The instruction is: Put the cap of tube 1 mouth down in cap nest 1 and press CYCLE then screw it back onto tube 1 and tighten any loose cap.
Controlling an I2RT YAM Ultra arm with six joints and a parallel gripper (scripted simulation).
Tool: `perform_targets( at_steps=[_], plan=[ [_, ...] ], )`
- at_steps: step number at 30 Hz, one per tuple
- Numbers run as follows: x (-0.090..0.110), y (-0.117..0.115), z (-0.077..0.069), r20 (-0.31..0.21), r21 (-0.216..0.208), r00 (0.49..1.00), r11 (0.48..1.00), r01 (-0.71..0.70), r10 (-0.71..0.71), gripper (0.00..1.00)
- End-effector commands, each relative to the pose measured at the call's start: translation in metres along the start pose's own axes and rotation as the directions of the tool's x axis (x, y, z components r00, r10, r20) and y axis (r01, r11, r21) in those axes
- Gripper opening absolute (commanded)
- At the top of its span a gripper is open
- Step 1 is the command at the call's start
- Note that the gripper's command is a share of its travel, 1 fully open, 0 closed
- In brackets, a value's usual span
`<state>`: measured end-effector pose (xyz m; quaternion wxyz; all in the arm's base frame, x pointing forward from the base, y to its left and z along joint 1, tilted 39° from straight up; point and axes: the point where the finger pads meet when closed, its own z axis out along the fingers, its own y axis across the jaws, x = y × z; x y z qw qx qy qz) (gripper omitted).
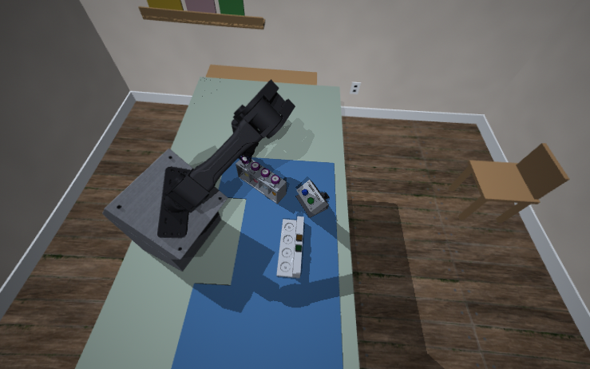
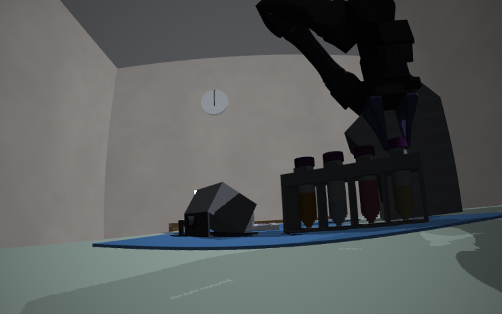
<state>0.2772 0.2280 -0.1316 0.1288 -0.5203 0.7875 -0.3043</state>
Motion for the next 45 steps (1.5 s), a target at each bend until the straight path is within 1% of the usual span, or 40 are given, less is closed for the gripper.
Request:
perform_targets(
  at_steps=[1, 4, 8, 11, 15, 17, 22, 27, 28, 37, 38, 45],
  plan=[
    [-0.0028, -0.0002, -0.0033, 0.008, 0.004, 0.983, 0.983, 0.184, -0.184, 0.00],
    [-0.0028, -0.0002, -0.0034, 0.008, 0.005, 0.944, 0.944, 0.329, -0.329, 0.00],
    [-0.0028, -0.0002, -0.0035, 0.006, 0.007, 0.860, 0.860, 0.510, -0.510, 0.00],
    [-0.0028, -0.0001, -0.0035, 0.005, 0.007, 0.774, 0.774, 0.633, -0.633, 0.00],
    [-0.0028, -0.0001, -0.0036, 0.004, 0.008, 0.633, 0.633, 0.774, -0.774, 0.00],
    [-0.0028, -0.0001, -0.0036, 0.004, 0.008, 0.633, 0.633, 0.774, -0.774, 0.00],
    [-0.0028, -0.0001, -0.0036, 0.002, 0.009, 0.422, 0.422, 0.907, -0.907, 0.00],
    [-0.0028, -0.0001, -0.0037, -0.001, 0.009, 0.185, 0.185, 0.983, -0.983, 0.00],
    [-0.0028, -0.0001, -0.0037, -0.001, 0.009, 0.159, 0.159, 0.987, -0.987, 0.00],
    [-0.0028, -0.0001, -0.0037, -0.001, 0.009, 0.159, 0.159, 0.987, -0.987, 0.00],
    [-0.0028, -0.0001, -0.0037, -0.001, 0.009, 0.159, 0.159, 0.987, -0.987, 0.49],
    [-0.0027, -0.0001, -0.0037, -0.001, 0.009, 0.159, 0.159, 0.987, -0.987, 0.49]
  ],
)
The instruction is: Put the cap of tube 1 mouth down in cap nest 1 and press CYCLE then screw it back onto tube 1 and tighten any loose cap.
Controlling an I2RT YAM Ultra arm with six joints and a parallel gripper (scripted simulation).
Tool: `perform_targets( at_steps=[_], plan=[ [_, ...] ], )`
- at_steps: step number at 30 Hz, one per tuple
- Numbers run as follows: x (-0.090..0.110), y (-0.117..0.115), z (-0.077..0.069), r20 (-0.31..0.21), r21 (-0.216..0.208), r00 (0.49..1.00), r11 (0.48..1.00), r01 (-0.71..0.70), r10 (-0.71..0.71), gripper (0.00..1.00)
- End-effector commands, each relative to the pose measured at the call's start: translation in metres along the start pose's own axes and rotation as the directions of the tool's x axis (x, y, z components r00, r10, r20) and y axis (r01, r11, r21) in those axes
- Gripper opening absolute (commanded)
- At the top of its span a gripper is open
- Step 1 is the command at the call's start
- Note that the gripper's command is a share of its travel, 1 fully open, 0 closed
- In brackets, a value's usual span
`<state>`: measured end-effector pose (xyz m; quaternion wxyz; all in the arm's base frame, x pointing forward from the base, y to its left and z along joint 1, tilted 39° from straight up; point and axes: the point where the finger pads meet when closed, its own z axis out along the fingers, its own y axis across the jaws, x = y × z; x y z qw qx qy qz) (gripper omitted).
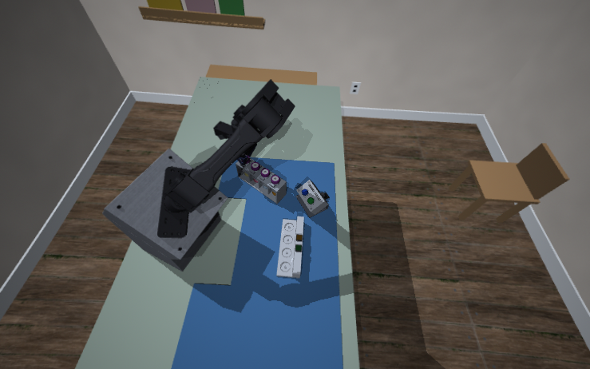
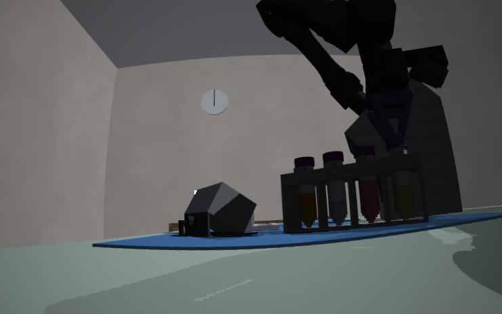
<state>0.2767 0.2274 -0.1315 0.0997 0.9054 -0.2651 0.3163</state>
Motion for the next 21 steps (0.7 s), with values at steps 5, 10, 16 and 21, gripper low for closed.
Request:
perform_targets(
  at_steps=[5, 10, 16, 21],
  plan=[
    [-0.0003, -0.0035, -0.0040, 0.002, 0.011, 0.997, 0.997, -0.078, 0.078, 0.49],
    [-0.0004, -0.0035, -0.0060, 0.006, 0.010, 0.917, 0.917, -0.400, 0.399, 0.49],
    [-0.0006, -0.0036, -0.0075, 0.008, 0.008, 0.789, 0.789, -0.614, 0.614, 0.49],
    [-0.0007, -0.0036, -0.0095, 0.010, 0.005, 0.562, 0.562, -0.827, 0.827, 0.49]
  ],
)
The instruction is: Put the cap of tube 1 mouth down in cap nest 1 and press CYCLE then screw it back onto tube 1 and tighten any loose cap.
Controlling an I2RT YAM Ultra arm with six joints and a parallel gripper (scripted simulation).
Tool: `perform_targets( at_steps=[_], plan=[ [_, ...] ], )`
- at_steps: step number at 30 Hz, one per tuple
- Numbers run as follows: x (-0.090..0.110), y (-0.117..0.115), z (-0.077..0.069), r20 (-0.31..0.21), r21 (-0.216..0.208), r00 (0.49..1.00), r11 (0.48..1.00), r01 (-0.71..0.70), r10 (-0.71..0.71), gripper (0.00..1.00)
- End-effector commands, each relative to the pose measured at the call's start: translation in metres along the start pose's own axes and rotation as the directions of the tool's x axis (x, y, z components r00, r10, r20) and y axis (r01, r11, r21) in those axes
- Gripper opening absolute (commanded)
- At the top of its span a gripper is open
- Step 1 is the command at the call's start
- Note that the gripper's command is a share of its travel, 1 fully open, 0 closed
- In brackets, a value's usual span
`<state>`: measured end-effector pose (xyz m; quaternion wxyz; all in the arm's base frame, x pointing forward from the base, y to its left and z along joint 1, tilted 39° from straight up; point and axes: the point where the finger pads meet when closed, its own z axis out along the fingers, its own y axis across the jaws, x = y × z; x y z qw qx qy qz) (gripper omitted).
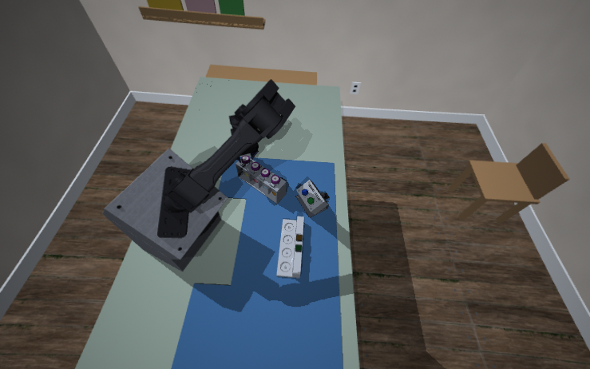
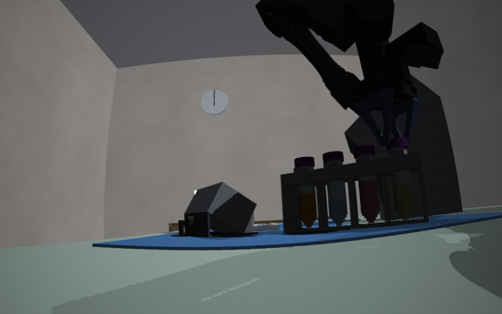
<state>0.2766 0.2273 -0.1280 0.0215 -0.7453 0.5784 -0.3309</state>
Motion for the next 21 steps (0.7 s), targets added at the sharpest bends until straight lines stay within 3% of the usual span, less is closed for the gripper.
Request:
perform_targets(
  at_steps=[1, 2, 4, 5, 7, 8, 9, 10, 12, 21],
  plan=[
    [-0.0047, -0.0008, -0.0068, 0.013, 0.007, 0.975, 0.975, -0.223, 0.223, 0.49],
    [-0.0047, -0.0008, -0.0068, 0.013, 0.007, 0.975, 0.975, -0.223, 0.223, 0.49],
    [-0.0047, -0.0008, -0.0078, 0.014, 0.004, 0.916, 0.916, -0.400, 0.400, 0.49],
    [-0.0047, -0.0008, -0.0078, 0.014, 0.004, 0.916, 0.916, -0.400, 0.400, 0.49],
    [-0.0051, -0.0005, -0.0079, 0.014, 0.002, 0.845, 0.845, -0.535, 0.535, 0.49],
    [-0.0054, -0.0004, -0.0079, 0.015, 0.002, 0.837, 0.837, -0.547, 0.547, 0.49],
    [-0.0055, -0.0003, -0.0079, 0.015, 0.001, 0.789, 0.789, -0.615, 0.614, 0.49],
    [-0.0057, -0.0002, -0.0079, 0.015, 0.001, 0.789, 0.789, -0.615, 0.614, 0.49],
    [-0.0060, 0.0000, -0.0079, 0.014, -0.001, 0.684, 0.684, -0.730, 0.729, 0.49],
    [-0.0067, 0.0003, -0.0089, 0.015, -0.002, 0.673, 0.673, -0.740, 0.740, 0.49]
  ],
)
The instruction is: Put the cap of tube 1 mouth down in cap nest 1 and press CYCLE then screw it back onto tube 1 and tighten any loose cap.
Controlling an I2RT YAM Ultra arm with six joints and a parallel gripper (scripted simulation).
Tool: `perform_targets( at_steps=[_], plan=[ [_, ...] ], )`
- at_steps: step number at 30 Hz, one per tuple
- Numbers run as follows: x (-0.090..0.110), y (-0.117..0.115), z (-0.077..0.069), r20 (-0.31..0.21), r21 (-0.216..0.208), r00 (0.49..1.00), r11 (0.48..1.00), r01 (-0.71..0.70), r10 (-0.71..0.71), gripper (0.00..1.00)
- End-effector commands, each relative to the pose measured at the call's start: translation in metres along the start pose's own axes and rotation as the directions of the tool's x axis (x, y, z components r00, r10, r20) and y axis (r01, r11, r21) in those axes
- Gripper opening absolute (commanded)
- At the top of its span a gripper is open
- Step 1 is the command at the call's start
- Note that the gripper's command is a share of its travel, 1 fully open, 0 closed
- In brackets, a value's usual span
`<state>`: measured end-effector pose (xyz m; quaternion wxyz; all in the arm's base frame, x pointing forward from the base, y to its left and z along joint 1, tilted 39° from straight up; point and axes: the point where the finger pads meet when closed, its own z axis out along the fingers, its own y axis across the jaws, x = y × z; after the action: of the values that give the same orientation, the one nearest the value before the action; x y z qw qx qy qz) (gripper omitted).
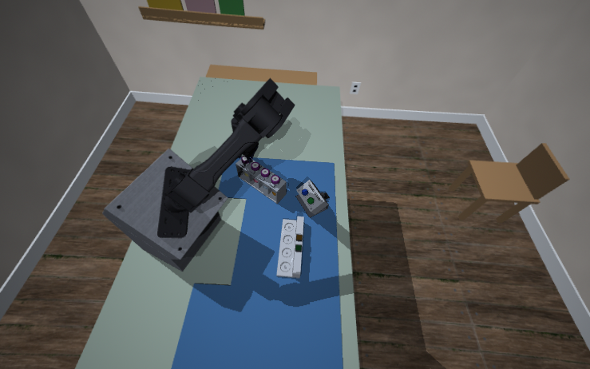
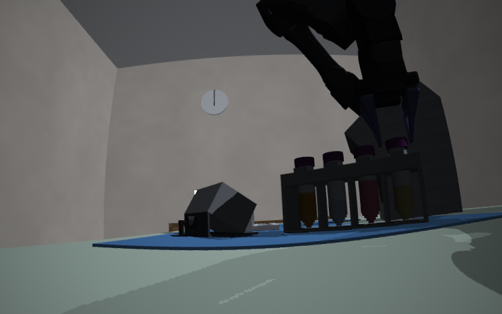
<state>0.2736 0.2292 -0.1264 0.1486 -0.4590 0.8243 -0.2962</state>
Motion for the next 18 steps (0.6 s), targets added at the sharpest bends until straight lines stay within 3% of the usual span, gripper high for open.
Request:
perform_targets(
  at_steps=[1, 7, 8, 18],
  plan=[
    [-0.0044, 0.0033, -0.0056, 0.016, -0.001, 0.999, 1.000, -0.028, 0.028, 0.49],
    [-0.0046, 0.0035, -0.0060, 0.016, -0.001, 0.999, 1.000, -0.028, 0.028, 0.49],
    [-0.0046, 0.0035, -0.0060, 0.016, -0.001, 0.999, 1.000, -0.028, 0.028, 0.00],
    [-0.0046, 0.0035, -0.0060, 0.016, -0.001, 0.999, 1.000, -0.028, 0.028, 0.00]
  ],
)
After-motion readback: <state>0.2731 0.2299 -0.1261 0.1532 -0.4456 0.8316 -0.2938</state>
